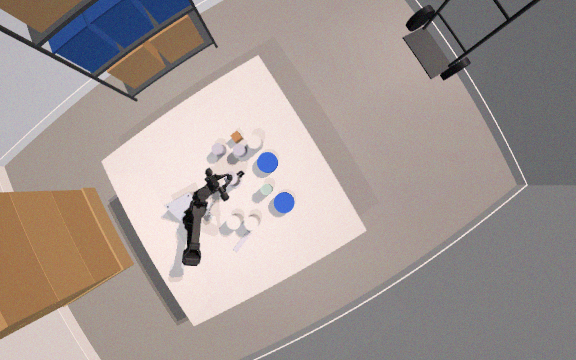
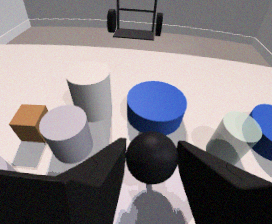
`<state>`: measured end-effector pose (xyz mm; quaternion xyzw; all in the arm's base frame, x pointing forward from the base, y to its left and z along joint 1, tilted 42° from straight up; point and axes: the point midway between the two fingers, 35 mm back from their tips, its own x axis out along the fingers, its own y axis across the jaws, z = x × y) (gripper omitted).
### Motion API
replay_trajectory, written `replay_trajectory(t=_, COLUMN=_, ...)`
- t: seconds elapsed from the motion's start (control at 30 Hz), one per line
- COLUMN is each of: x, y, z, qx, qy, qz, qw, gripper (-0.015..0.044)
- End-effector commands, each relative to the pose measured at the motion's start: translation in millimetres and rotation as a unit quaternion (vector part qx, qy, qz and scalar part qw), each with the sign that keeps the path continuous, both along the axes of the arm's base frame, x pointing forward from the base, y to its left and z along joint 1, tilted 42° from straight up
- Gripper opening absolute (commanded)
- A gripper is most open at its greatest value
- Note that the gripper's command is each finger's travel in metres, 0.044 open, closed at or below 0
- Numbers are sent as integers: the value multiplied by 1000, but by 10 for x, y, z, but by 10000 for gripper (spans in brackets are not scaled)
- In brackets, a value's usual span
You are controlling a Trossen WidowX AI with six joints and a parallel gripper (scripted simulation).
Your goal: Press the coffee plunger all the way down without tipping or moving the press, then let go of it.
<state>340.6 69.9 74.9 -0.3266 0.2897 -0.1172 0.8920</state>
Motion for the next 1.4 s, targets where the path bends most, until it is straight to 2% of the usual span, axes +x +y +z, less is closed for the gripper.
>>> replay_trajectory(t=0.0, x=-2, y=-31, z=-37, qx=-4, qy=7, qz=-4, qw=1000, gripper=127)
replay_trajectory(t=0.33, x=1, y=0, z=-1, qx=0, qy=0, qz=0, qw=1000, gripper=127)
replay_trajectory(t=0.73, x=1, y=0, z=-1, qx=0, qy=0, qz=0, qw=1000, gripper=440)
replay_trajectory(t=0.93, x=5, y=80, z=79, qx=1, qy=2, qz=-1, qw=1000, gripper=440)
replay_trajectory(t=1.17, x=-105, y=465, z=636, qx=-3, qy=8, qz=-5, qw=1000, gripper=440)
replay_trajectory(t=1.37, x=-116, y=471, z=643, qx=-3, qy=8, qz=-5, qw=1000, gripper=440)
